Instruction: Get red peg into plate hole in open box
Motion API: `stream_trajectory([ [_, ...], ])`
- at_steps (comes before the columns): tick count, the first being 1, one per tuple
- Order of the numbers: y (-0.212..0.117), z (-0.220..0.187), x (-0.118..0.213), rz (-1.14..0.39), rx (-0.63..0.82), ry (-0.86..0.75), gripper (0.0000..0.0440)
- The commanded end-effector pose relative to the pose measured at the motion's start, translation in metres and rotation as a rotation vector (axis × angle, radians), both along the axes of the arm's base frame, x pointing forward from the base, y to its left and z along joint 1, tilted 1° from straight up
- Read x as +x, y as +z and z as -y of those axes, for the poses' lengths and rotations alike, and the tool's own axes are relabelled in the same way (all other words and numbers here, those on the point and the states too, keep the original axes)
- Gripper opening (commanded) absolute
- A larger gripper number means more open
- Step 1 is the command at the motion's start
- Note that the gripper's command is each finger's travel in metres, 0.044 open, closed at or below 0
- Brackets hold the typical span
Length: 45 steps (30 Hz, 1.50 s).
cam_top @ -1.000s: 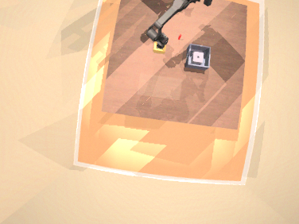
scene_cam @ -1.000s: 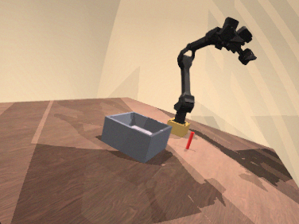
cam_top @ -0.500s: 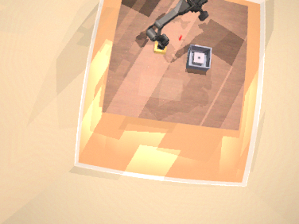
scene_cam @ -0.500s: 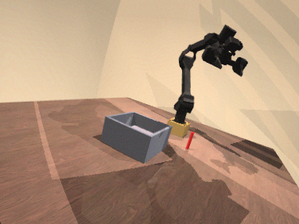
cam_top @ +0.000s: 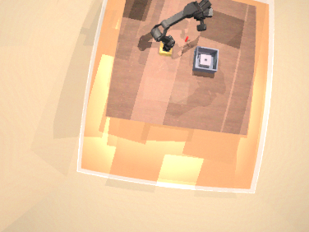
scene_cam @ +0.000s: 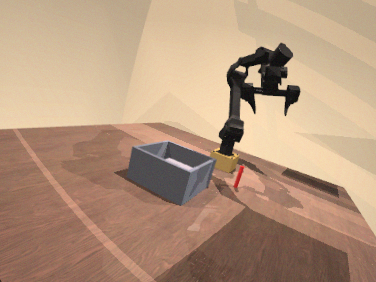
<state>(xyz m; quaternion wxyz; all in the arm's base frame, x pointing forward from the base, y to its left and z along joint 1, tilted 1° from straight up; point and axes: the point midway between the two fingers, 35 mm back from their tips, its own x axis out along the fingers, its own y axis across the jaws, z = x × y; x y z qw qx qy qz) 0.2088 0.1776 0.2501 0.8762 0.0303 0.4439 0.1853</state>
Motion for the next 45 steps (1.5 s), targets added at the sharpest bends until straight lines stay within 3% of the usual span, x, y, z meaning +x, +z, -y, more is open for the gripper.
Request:
stream_trajectory([
  [1, -0.023, 0.011, -0.006, -0.121, -0.002, -0.112, 0.044],
  [25, -0.133, 0.048, -0.056, -0.628, -0.143, -0.742, 0.044],
  [33, -0.163, 0.046, -0.061, -0.692, -0.183, -0.866, 0.044],
  [45, -0.21, 0.037, -0.055, -0.705, -0.18, -0.917, 0.044],
])
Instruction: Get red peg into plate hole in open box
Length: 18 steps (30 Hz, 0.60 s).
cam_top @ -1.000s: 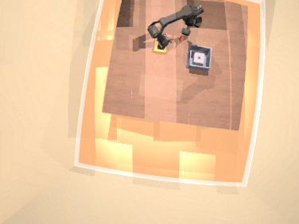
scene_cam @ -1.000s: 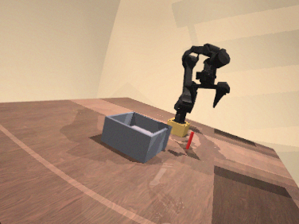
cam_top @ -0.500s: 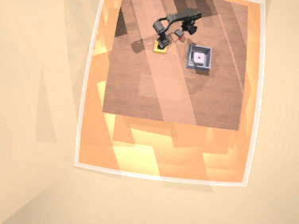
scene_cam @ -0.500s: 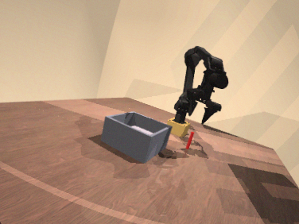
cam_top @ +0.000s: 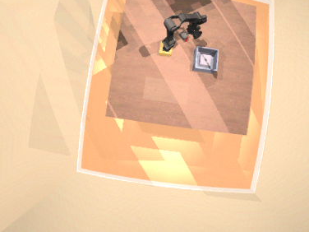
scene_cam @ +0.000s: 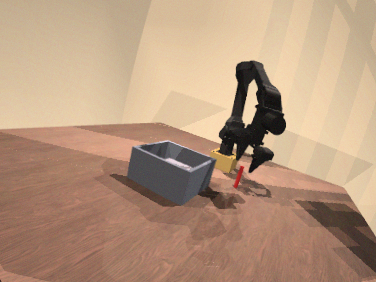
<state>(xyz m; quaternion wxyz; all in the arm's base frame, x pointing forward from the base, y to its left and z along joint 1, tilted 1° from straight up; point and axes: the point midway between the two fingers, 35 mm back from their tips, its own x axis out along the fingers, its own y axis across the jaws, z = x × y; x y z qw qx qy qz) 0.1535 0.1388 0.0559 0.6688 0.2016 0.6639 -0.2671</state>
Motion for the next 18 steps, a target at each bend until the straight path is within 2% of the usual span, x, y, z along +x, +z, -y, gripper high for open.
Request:
stream_trajectory([
  [1, -0.02, -0.002, 0.001, -0.003, -0.001, -0.014, 0.044],
  [8, -0.047, -0.002, 0.005, 0.017, 0.002, -0.015, 0.0439],
  [10, -0.054, -0.002, 0.006, 0.019, 0.001, -0.012, 0.0428],
  [12, -0.06, -0.001, 0.005, 0.014, -0.002, -0.011, 0.0389],
  [18, -0.075, 0.003, 0.002, -0.015, -0.025, -0.015, 0.0232],
])
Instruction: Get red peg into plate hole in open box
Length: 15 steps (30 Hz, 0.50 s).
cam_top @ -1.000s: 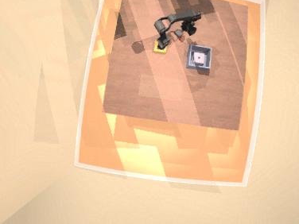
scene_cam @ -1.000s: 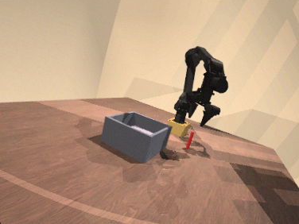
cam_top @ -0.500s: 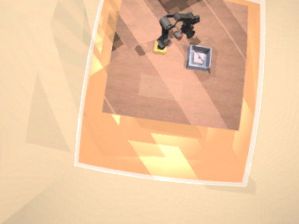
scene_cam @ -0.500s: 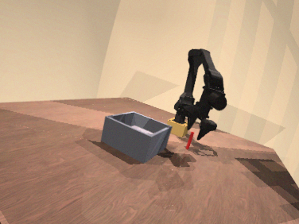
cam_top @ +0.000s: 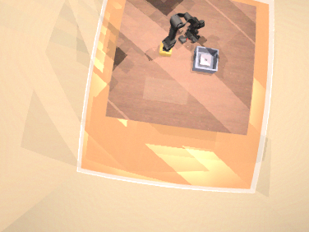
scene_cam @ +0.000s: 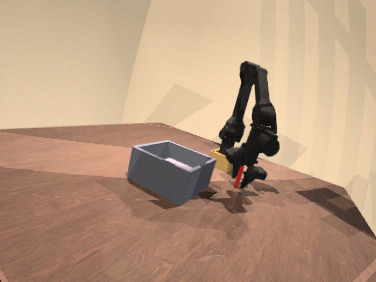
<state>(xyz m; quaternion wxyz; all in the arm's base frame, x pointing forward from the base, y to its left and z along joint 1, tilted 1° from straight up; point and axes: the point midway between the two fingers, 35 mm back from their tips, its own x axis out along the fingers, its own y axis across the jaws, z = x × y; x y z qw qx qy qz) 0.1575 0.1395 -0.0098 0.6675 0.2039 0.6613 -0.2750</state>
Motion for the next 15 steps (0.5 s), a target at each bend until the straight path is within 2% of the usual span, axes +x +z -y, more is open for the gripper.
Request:
stream_trajectory([
  [1, -0.011, 0.004, -0.002, -0.02, -0.021, -0.001, 0.0205],
  [9, -0.016, 0.006, -0.004, -0.062, -0.058, -0.003, 0.0003],
  [15, -0.001, 0.003, 0.009, -0.02, -0.069, 0.018, 0.0],
])
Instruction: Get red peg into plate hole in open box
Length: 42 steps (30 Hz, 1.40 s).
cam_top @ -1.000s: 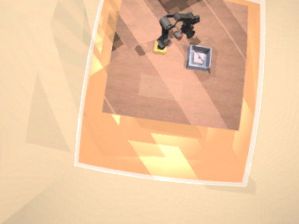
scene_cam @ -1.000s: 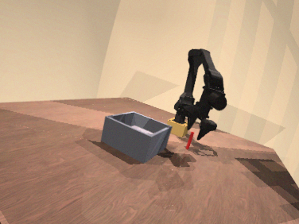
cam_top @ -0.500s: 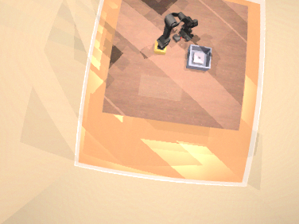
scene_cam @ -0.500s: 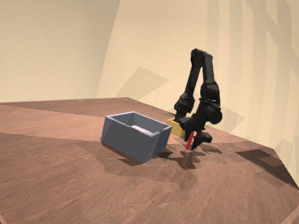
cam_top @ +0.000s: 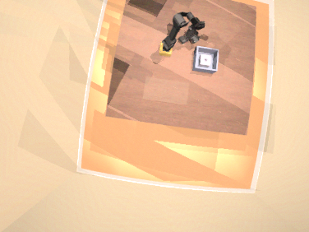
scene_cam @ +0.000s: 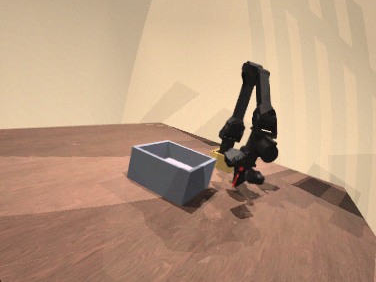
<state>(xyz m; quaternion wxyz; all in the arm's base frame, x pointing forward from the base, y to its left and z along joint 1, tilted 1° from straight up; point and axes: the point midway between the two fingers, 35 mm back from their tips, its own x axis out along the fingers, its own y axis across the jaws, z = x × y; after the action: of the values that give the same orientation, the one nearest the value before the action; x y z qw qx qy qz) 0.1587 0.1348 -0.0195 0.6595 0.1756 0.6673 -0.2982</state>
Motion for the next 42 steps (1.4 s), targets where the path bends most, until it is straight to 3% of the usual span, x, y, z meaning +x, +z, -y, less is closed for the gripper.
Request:
stream_trajectory([
  [1, 0.012, -0.003, 0.011, 0.031, -0.007, 0.018, 0.0],
  [24, 0.113, 0.013, 0.07, 0.214, -0.035, -0.054, 0.0],
  [42, 0.132, 0.075, 0.131, 0.31, -0.087, -0.238, 0.0],
])
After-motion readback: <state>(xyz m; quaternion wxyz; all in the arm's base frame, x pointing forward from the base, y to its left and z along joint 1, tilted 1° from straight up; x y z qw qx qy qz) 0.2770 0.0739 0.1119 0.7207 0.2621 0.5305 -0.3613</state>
